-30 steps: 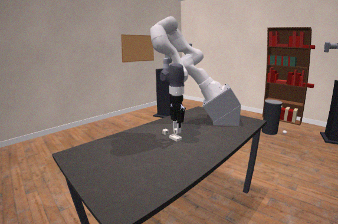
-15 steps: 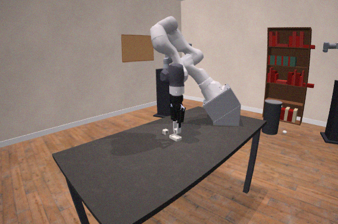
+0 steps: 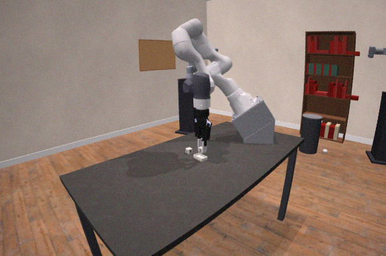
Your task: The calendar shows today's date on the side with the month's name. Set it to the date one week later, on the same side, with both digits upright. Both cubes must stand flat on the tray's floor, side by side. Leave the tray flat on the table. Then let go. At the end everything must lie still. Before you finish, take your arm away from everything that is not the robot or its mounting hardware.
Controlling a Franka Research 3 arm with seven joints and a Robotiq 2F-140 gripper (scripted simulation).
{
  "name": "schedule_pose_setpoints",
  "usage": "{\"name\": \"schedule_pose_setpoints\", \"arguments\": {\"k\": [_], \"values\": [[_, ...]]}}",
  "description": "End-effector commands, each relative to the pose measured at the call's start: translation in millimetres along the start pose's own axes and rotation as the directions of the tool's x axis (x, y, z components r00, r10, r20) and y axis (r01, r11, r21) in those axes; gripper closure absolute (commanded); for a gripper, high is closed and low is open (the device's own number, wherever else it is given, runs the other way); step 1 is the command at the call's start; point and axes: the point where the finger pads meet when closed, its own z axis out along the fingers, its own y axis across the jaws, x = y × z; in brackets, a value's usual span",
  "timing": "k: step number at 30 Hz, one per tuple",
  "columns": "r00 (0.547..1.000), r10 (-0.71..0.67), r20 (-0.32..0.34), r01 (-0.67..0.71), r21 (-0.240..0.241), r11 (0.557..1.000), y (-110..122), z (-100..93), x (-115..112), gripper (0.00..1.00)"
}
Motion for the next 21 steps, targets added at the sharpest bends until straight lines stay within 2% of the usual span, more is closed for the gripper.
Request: {"name": "schedule_pose_setpoints", "arguments": {"k": [1, 21], "values": [[1.0, 0.007, 0.001, -0.007, -0.002, 1.0, 1.1, 0.7, -0.6, 0.84], [1.0, 0.007, 0.001, -0.007, -0.002, 1.0, 1.1, 13.8, -0.6, 0.84]]}}
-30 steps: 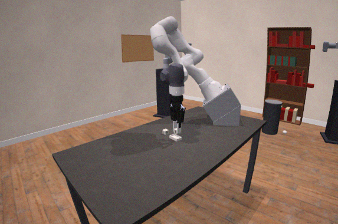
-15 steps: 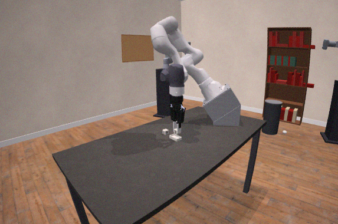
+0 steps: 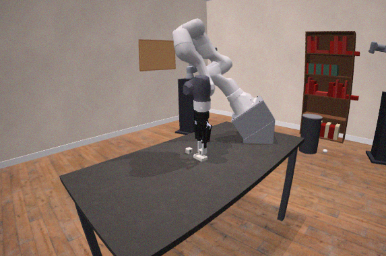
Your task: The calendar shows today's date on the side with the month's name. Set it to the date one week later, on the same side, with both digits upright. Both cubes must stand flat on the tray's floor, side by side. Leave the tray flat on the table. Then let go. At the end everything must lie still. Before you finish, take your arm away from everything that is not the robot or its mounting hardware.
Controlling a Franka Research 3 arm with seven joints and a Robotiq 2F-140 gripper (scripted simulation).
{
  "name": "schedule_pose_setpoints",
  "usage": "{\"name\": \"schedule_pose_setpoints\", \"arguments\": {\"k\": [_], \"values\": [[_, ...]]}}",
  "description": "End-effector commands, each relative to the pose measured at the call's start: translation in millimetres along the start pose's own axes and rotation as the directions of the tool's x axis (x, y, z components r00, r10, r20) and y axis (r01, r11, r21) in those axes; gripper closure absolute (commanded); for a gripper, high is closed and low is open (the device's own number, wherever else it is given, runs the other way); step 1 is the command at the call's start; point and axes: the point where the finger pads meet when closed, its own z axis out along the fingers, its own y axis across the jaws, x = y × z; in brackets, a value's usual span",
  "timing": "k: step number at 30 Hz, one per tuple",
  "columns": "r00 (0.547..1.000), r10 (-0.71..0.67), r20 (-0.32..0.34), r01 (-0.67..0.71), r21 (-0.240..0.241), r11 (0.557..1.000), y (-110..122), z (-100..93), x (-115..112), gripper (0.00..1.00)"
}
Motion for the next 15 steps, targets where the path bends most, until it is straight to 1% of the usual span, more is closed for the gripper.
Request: {"name": "schedule_pose_setpoints", "arguments": {"k": [1, 15], "values": [[1.0, 0.013, 0.002, -0.013, -0.01, 1.0, 2.4, 1.4, -1.2, 0.84], [1.0, 0.013, 0.002, -0.013, -0.01, 1.0, 2.5, 9.6, -1.2, 0.84]]}}
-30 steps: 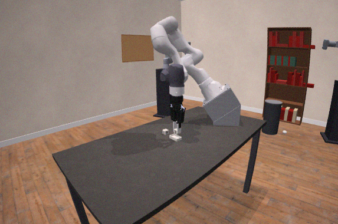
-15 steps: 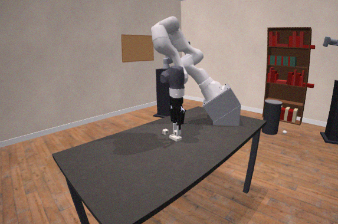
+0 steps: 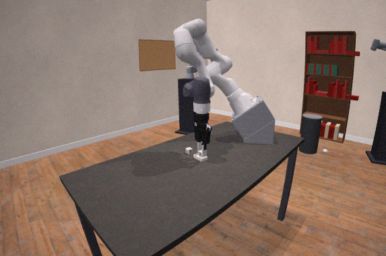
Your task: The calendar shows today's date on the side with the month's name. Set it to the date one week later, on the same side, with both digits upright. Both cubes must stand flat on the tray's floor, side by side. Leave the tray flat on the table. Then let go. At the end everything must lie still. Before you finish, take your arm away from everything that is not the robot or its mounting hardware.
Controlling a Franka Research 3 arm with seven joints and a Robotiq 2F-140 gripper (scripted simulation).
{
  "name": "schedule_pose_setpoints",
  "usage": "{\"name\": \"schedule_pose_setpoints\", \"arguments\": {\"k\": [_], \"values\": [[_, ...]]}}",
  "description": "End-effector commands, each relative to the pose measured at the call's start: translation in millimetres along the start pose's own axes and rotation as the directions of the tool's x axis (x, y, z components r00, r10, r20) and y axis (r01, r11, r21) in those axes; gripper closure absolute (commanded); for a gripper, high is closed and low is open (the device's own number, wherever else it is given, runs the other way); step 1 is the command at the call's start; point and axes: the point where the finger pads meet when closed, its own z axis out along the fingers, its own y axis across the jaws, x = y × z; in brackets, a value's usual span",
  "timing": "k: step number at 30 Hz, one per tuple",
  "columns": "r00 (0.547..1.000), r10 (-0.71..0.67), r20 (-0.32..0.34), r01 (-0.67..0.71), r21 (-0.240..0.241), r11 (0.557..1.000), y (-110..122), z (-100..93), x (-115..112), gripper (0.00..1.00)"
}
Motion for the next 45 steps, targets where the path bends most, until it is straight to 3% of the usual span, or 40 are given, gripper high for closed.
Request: {"name": "schedule_pose_setpoints", "arguments": {"k": [1, 45], "values": [[1.0, 0.009, 0.004, -0.009, -0.01, 1.0, 3.5, 0.0, -1.2, 0.84], [1.0, 0.019, 0.004, -0.019, -0.01, 1.0, 3.4, 0.3, -1.3, 0.84]]}}
